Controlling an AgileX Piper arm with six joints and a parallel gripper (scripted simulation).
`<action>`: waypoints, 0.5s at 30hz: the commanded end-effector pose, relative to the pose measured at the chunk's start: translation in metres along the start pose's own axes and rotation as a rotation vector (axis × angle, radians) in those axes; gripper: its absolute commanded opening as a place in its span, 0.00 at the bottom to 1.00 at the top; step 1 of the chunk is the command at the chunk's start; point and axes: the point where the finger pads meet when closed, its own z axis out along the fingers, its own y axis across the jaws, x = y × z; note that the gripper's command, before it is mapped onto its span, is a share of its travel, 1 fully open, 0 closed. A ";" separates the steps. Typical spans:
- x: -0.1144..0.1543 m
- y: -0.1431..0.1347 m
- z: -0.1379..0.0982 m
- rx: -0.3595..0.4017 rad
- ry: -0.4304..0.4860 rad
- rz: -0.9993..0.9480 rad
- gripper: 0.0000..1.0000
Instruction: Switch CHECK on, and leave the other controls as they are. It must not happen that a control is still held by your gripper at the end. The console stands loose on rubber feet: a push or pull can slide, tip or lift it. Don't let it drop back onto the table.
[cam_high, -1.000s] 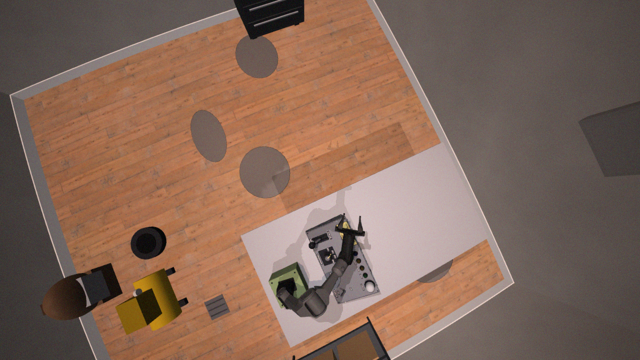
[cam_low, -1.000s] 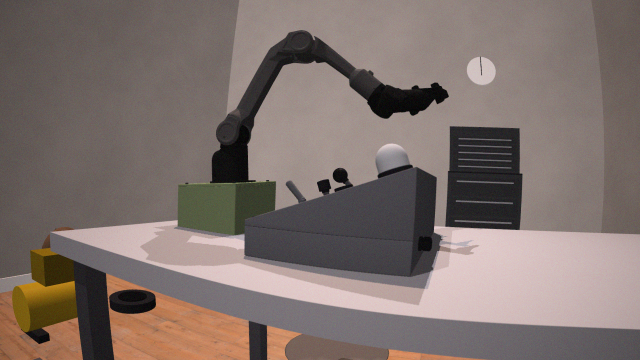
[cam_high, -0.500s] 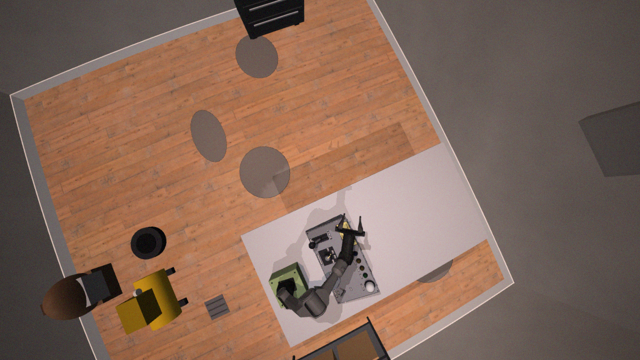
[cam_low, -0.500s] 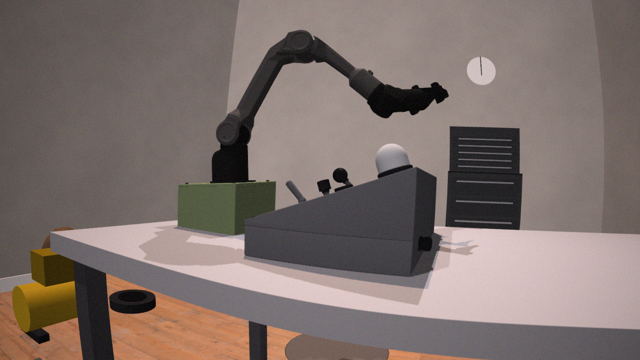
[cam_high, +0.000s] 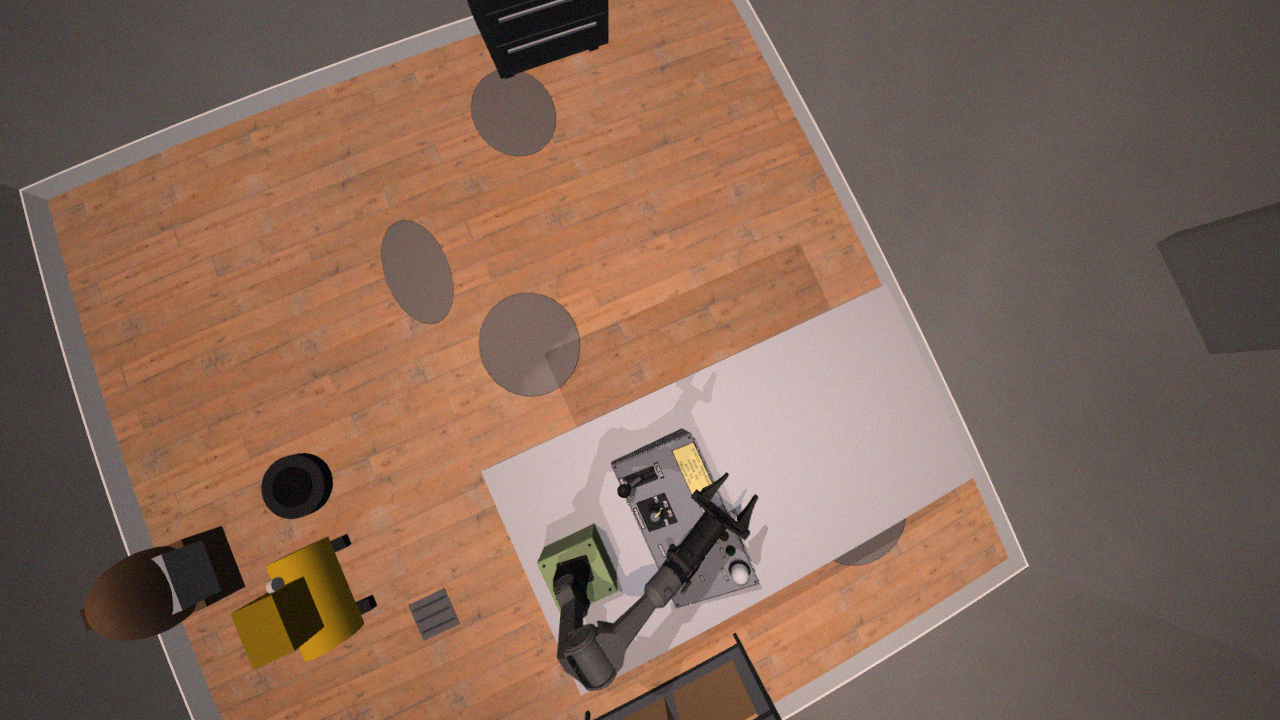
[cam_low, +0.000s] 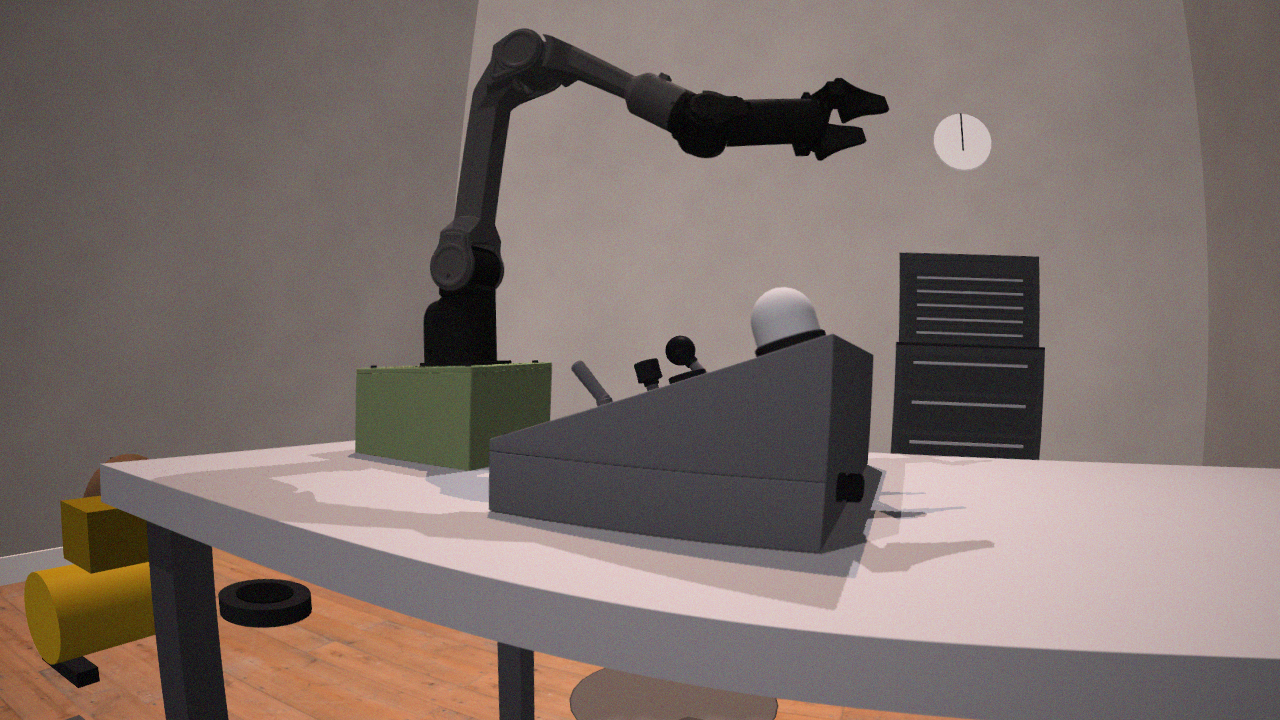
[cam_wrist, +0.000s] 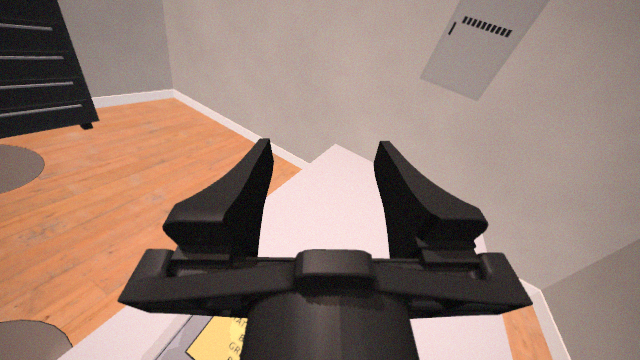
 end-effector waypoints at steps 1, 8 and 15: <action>-0.018 -0.035 -0.033 0.140 0.058 -0.007 1.00; -0.021 -0.086 -0.197 0.525 0.346 0.124 1.00; 0.014 -0.037 -0.302 0.611 0.520 0.318 1.00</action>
